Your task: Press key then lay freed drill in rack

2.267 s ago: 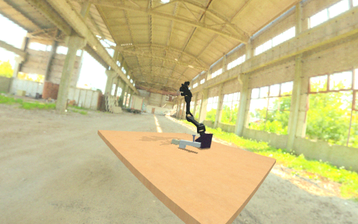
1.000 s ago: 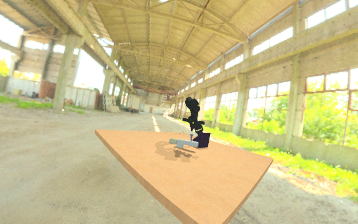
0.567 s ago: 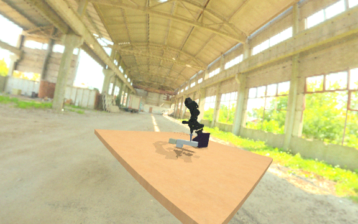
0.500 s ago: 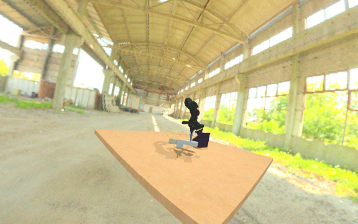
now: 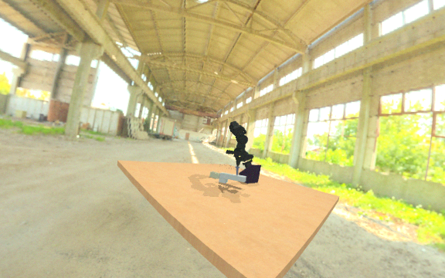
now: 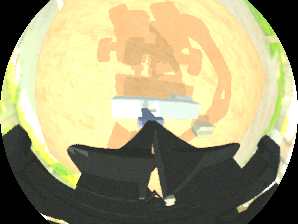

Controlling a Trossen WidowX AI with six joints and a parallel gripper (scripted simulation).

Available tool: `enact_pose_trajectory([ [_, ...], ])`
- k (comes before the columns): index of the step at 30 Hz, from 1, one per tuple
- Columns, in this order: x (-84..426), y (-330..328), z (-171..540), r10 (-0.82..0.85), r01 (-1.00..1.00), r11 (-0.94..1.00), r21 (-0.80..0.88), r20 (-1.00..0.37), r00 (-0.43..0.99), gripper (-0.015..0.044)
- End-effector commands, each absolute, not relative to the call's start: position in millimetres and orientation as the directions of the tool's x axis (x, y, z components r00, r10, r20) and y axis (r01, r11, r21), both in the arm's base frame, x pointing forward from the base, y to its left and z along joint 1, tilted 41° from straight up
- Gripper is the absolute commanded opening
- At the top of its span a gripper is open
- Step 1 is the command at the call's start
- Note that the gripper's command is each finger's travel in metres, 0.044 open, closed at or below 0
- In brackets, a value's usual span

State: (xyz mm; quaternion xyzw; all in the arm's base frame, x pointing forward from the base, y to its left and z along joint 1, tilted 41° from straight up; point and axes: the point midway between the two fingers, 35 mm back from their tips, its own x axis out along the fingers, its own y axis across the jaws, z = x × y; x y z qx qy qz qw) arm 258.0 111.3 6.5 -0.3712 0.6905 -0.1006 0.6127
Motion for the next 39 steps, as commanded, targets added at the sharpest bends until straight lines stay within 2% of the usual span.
enact_pose_trajectory([
  [1,256.2,106.1,1.5,-0.643,-0.394,0.701,-0.595,-0.766,0.011,0.0],
  [39,250.7,96.7,-5.8,-0.644,-0.394,0.701,-0.595,-0.765,0.011,0.0],
])
